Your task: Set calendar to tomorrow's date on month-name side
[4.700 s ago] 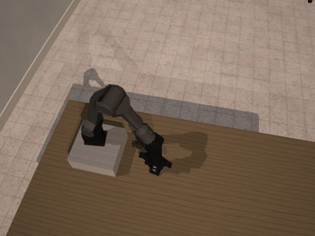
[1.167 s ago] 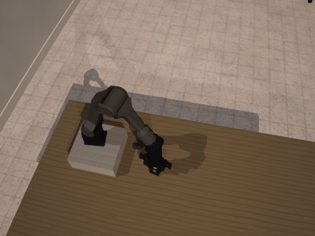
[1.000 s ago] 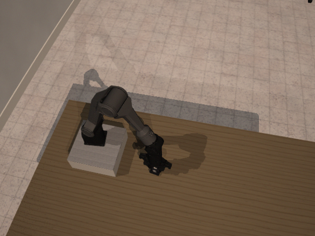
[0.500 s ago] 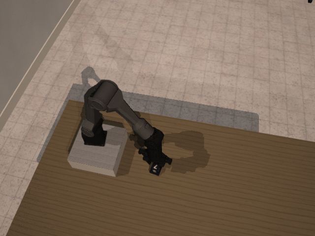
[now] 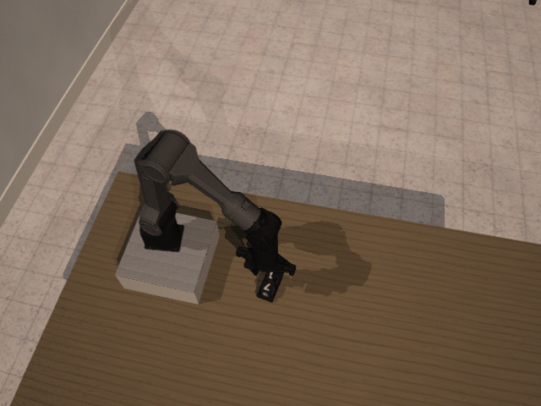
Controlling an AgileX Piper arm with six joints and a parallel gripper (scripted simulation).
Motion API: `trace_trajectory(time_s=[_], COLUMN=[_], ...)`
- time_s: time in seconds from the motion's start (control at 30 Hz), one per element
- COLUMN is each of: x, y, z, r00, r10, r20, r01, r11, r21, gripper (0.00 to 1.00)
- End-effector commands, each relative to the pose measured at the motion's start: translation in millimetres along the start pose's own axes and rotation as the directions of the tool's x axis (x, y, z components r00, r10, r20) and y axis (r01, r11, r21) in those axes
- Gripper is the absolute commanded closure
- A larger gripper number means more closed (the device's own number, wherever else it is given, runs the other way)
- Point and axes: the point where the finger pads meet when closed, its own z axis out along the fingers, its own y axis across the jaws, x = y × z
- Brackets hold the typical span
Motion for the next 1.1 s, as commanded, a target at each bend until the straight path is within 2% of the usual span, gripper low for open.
trace_trajectory(time_s=[0.0,0.03,0.73,0.9,1.07], x=[-0.5,-0.5,-0.5,-0.5,-0.5], y=[-0.2,-0.2,-0.3,-1.1,-1.0], z=[-0.6,-0.6,-1.1,-9.2,-28.6], r00=[1.0,1.0,1.0,1.0,1.0], r10=[-0.002,-0.002,-0.002,-0.002,-0.002], r20=[0.001,0.001,0.001,0.001,0.001], r01=[0.002,0.002,0.002,0.002,0.002], r11=[1.0,1.0,1.0,1.0,1.0], r21=[0.002,0.002,0.002,0.006,0.006], gripper=[0.36,0.0,0.0,0.0,0.0])
